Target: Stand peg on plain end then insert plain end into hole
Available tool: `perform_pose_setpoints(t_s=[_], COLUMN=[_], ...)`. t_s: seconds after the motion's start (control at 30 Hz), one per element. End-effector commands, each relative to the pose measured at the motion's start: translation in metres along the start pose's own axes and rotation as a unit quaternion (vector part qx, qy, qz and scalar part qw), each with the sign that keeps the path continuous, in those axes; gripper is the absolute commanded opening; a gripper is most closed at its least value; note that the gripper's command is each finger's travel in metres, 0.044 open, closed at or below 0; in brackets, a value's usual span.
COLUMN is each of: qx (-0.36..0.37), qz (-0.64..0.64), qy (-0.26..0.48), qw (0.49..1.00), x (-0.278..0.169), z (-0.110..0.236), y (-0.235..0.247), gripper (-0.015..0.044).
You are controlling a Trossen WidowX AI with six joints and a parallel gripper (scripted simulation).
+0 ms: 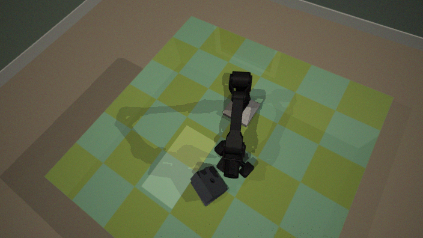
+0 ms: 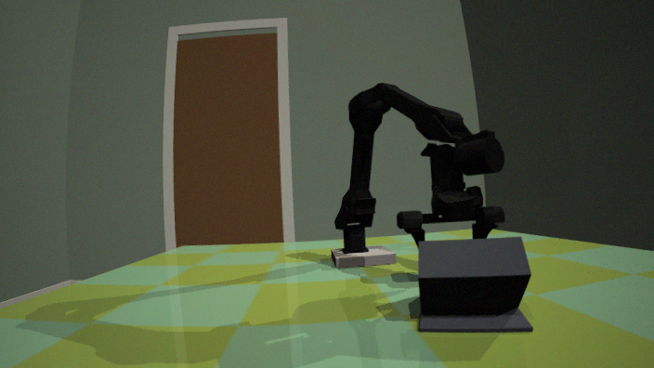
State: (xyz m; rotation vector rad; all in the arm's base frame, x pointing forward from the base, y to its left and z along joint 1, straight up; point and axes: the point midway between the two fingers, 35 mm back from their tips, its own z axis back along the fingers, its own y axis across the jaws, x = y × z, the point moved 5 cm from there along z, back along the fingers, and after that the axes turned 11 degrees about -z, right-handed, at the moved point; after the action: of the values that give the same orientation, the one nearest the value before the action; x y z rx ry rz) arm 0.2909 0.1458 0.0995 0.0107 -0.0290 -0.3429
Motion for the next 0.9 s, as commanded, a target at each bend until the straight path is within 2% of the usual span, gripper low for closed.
perform_pose_setpoints(t_s=[0.0,0.47,0.87], qx=[0.001,0.001,0.001], qz=[-0.002,-0.002,-0.002], qy=[0.003,0.003,0.003], qw=[1.0,1.0,1.0], x=[-0.001,-0.003,-0.003], z=[-0.008,-0.027,-0.027], y=[0.0,-0.002,-0.002], gripper=[0.044,0.044,0.0125])
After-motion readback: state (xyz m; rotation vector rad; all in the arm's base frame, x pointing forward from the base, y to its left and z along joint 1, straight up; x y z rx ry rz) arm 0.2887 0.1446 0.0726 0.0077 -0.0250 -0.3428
